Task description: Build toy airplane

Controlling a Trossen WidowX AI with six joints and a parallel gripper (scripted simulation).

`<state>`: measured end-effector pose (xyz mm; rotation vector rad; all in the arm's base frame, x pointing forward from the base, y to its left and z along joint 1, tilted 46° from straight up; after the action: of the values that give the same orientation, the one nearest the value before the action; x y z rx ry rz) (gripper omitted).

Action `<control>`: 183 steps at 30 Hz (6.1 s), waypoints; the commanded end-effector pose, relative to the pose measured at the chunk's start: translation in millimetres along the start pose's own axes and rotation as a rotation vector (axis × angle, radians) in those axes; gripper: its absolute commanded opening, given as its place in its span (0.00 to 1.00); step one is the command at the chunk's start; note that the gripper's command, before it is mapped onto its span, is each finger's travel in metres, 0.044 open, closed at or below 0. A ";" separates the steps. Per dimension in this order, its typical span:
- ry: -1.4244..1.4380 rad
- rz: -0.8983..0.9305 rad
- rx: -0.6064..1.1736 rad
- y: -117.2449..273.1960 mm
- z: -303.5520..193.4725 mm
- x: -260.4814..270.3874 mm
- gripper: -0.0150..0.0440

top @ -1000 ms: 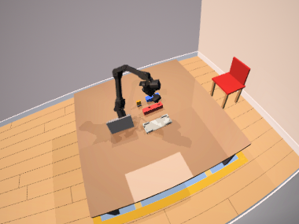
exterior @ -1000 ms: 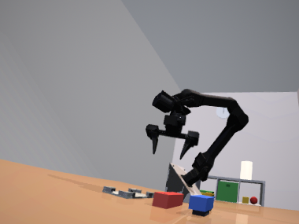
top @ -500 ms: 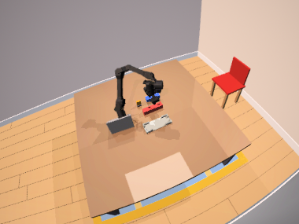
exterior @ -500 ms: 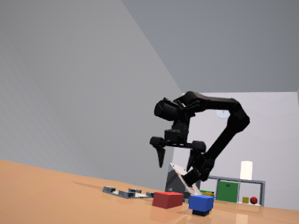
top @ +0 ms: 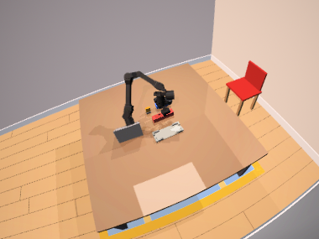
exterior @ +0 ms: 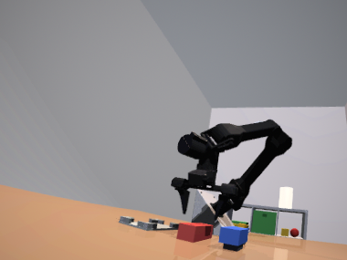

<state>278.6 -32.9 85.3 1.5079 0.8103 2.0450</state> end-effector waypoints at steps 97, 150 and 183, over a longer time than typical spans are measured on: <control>-0.010 0.004 0.002 75.5 -2.0 -0.8 0.25; 0.003 -0.003 0.003 15.5 -51.5 -144.1 0.25; 0.008 -0.003 0.001 9.6 -58.0 -156.8 0.58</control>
<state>265.8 -153.5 -27.3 1.5099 0.8079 2.0482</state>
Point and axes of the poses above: the point midway between the two fingers, 35 mm back from their tips, its own y axis back along the fingers, its own x axis across the jaws, z = x × y, the point moved 7 cm from there along y, back along the fingers, and after that the axes turned 12 degrees about y, right-handed, at the moved point
